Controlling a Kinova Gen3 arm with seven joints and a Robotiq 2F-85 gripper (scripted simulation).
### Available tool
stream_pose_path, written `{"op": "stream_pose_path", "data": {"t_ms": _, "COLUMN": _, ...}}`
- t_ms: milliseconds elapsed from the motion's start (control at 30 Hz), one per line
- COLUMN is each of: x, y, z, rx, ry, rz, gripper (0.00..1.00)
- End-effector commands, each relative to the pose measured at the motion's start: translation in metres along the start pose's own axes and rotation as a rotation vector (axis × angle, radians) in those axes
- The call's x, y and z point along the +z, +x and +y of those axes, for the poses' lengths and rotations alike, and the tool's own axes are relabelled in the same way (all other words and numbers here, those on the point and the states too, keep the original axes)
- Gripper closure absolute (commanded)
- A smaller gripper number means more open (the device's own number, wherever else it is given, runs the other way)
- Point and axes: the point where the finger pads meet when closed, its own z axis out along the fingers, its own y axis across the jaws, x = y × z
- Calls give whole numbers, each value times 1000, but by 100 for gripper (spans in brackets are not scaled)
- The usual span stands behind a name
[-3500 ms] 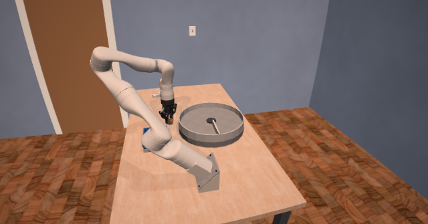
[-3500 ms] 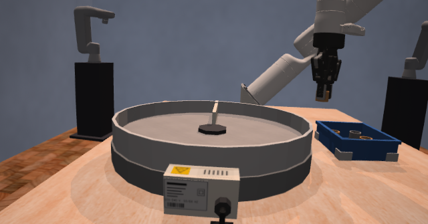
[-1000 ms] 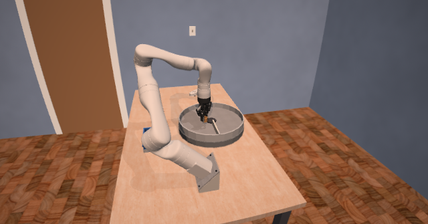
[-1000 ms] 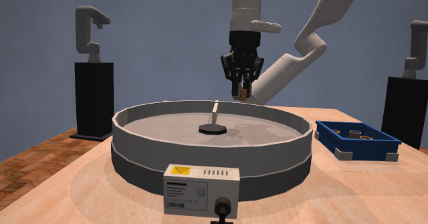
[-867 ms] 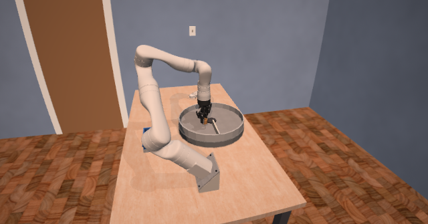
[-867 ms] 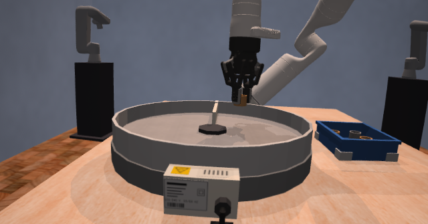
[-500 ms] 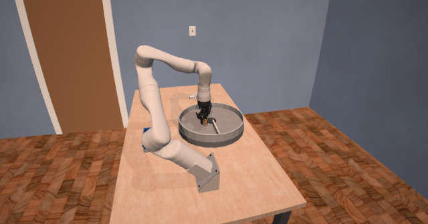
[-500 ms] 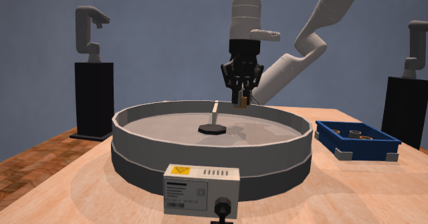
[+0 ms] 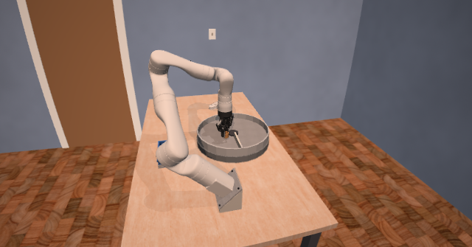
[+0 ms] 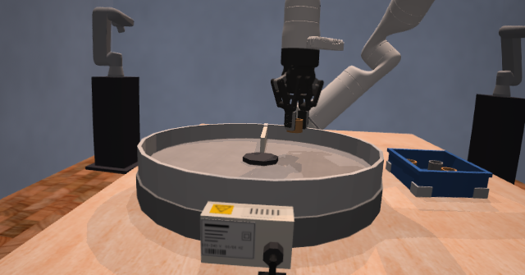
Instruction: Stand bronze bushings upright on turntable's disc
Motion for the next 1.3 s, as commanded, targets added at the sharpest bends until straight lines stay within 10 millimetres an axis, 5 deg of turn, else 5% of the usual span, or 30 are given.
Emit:
{"op": "stream_pose_path", "data": {"t_ms": 0, "x": -1, "y": 0, "z": 0, "rx": 0, "ry": -2, "rz": 0, "gripper": 100}}
{"op": "stream_pose_path", "data": {"t_ms": 533, "x": 1, "y": 0, "z": 0, "rx": 0, "ry": -2, "rz": 0, "gripper": 100}}
{"op": "stream_pose_path", "data": {"t_ms": 1267, "x": 30, "y": 0, "z": 1, "rx": 0, "ry": -2, "rz": 0, "gripper": 100}}
